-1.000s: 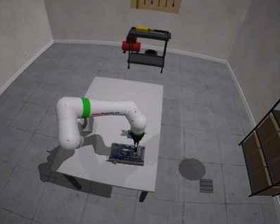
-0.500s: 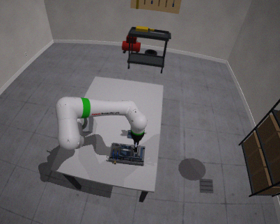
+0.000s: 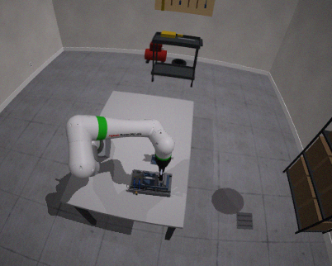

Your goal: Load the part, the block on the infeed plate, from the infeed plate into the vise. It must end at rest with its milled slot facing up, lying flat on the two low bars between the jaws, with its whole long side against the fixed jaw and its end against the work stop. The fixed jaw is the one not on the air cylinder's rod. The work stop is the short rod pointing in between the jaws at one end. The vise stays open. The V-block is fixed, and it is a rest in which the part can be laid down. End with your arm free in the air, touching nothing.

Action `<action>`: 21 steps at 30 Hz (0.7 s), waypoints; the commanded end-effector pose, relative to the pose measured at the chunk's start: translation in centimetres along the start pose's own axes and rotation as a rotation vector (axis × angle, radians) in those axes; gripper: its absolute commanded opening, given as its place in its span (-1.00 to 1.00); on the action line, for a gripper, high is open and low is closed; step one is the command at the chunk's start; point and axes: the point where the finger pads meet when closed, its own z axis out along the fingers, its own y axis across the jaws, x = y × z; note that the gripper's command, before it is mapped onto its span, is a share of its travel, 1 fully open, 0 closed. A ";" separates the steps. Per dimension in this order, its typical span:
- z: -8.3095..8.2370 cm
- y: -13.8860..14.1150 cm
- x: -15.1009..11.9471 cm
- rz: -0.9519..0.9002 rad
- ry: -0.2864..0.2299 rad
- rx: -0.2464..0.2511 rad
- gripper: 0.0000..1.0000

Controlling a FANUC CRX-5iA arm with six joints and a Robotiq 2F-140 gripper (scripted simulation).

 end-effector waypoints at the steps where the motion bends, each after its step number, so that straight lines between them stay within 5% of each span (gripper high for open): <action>1: 0.0 0.0 0.0 0.000 0.000 0.000 -1.00; 21: 0.6 0.0 0.0 0.000 0.000 0.000 -1.00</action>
